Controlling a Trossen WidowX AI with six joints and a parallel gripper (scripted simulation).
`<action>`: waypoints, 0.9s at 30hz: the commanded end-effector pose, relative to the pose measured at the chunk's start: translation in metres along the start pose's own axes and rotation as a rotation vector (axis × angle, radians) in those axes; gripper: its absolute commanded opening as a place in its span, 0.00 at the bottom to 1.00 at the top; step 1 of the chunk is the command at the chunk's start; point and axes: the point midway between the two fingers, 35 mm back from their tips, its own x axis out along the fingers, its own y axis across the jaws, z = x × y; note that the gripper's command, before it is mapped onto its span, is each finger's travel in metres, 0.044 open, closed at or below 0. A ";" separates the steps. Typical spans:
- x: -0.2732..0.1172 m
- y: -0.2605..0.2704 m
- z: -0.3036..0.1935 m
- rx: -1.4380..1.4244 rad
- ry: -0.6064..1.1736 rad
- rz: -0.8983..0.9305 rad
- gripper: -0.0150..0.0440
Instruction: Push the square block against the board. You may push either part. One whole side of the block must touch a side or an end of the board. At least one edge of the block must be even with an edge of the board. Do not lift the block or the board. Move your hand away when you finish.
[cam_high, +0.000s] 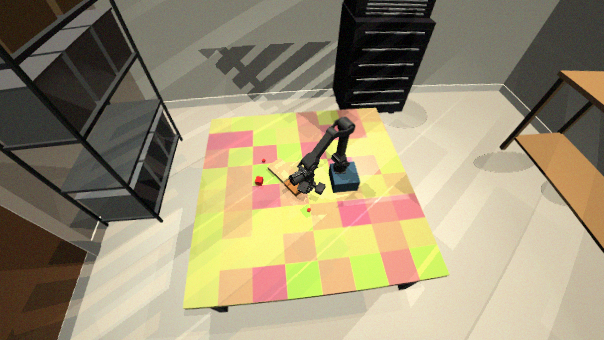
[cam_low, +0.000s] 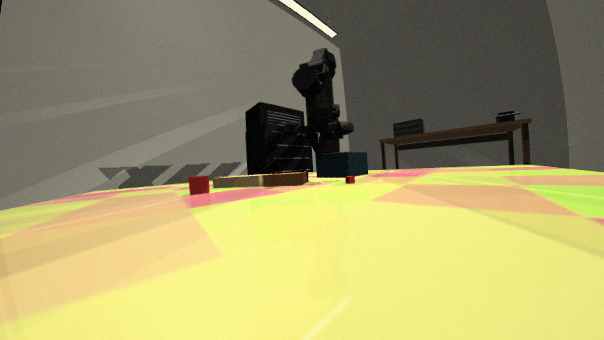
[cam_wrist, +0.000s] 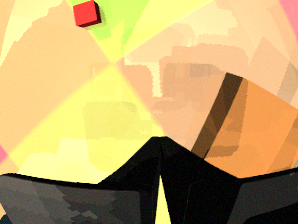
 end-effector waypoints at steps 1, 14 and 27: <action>0.000 -0.001 -0.001 0.149 0.004 0.000 0.25; 0.000 -0.004 -0.002 0.460 0.004 -0.001 0.25; 0.012 -0.007 -0.002 0.749 0.004 -0.001 0.25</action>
